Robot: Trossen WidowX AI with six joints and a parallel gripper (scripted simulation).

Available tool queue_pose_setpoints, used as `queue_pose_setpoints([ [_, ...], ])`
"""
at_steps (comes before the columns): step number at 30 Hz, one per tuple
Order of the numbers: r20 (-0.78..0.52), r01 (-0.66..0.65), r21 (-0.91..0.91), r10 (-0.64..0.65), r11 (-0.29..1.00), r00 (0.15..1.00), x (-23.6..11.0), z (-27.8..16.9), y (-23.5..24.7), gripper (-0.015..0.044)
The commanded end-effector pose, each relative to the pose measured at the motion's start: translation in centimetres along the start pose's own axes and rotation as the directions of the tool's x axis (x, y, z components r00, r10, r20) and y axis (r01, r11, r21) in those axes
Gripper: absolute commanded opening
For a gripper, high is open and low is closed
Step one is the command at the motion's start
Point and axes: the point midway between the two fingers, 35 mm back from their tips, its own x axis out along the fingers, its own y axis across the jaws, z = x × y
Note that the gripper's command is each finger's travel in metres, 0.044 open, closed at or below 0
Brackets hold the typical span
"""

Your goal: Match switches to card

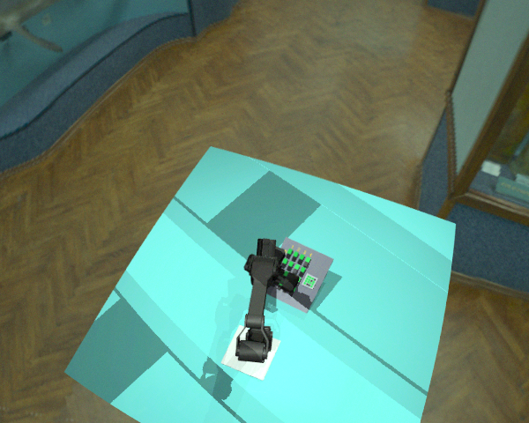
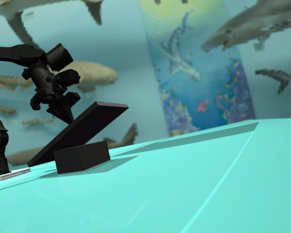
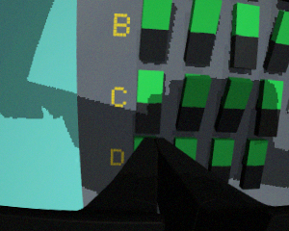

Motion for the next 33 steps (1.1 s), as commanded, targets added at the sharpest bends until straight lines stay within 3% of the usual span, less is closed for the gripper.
queue_pose_setpoints([
  [1, 0.002, 0.004, 0.001, -0.004, 1.0, 1.0, 0.4, -0.1, -0.1, 0.0],
  [33, 0.003, 0.004, 0.001, -0.004, 1.0, 1.0, 2.8, -0.2, -0.1, 0.0],
])
